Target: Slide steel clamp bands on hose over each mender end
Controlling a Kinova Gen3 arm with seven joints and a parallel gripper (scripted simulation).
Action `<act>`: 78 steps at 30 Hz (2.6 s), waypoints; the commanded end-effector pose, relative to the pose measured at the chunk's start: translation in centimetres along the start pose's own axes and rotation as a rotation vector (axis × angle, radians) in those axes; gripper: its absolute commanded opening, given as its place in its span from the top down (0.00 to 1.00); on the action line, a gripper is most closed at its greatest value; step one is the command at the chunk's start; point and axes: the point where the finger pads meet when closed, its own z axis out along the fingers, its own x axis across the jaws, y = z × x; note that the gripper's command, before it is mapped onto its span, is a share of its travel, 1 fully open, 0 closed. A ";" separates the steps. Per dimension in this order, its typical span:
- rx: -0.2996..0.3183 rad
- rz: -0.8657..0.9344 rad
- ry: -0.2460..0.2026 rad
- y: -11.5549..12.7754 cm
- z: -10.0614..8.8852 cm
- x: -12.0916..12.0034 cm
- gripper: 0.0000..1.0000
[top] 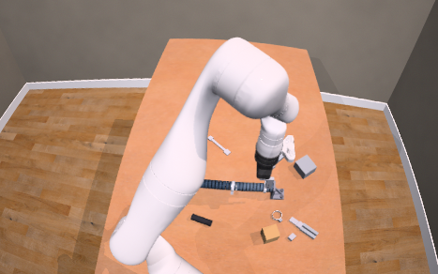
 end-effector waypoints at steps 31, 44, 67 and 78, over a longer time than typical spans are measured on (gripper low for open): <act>0.001 0.000 -0.001 -0.1 1.8 -0.3 0.00; 0.001 0.000 -0.001 -0.1 1.9 -0.4 0.00; 0.001 0.000 -0.001 -0.1 6.0 -0.4 0.00; 0.001 0.000 -0.001 -0.1 6.0 -0.4 0.00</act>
